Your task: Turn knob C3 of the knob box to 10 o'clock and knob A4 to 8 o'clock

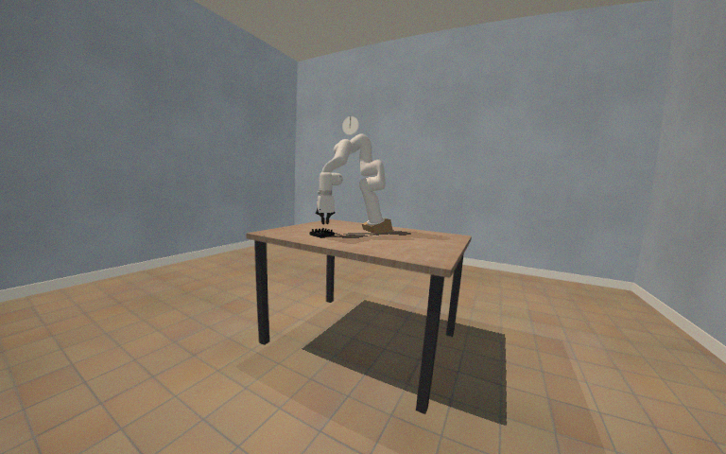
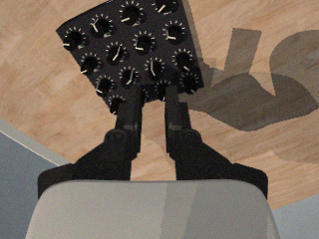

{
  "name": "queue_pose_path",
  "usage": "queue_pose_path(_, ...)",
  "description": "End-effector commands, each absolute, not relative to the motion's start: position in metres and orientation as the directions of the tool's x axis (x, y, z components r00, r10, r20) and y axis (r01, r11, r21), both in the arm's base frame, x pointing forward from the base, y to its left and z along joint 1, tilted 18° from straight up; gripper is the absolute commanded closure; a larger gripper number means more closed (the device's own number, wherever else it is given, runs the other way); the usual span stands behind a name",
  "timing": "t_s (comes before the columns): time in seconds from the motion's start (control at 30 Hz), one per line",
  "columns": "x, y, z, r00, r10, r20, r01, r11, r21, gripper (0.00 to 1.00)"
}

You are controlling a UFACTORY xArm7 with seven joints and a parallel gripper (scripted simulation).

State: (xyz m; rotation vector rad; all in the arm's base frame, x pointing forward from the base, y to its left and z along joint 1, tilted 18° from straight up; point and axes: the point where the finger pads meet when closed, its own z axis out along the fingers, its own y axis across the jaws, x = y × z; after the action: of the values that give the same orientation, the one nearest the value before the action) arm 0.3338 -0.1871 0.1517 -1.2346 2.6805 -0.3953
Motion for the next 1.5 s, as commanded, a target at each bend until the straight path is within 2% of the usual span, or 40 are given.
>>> queue_pose_path(0.0, 0.3345, -0.1873, 0.1548, -0.751, -0.656, -0.079, -0.608, 0.732, -0.306, 0.81)
queue_pose_path(0.33, 0.3342, -0.1872, 0.1574, -0.871, -0.468, -0.149, -0.416, 0.865, -0.28, 0.81)
queue_pose_path(0.37, 0.334, -0.1871, 0.1582, -0.903, -0.393, -0.172, -0.341, 0.901, -0.267, 0.81)
queue_pose_path(0.73, 0.3335, -0.1869, 0.161, -0.963, -0.111, -0.244, -0.061, 0.977, -0.205, 0.81)
queue_pose_path(0.9, 0.3334, -0.1868, 0.1617, -0.965, -0.025, -0.261, 0.024, 0.983, -0.183, 0.81)
queue_pose_path(0.93, 0.3332, -0.1868, 0.1623, -0.959, 0.059, -0.276, 0.106, 0.981, -0.16, 0.81)
queue_pose_path(1.4, 0.3324, -0.1864, 0.1647, -0.849, 0.423, -0.315, 0.459, 0.887, -0.045, 0.81)
queue_pose_path(1.47, 0.3324, -0.1864, 0.1647, -0.849, 0.423, -0.315, 0.459, 0.887, -0.045, 0.81)
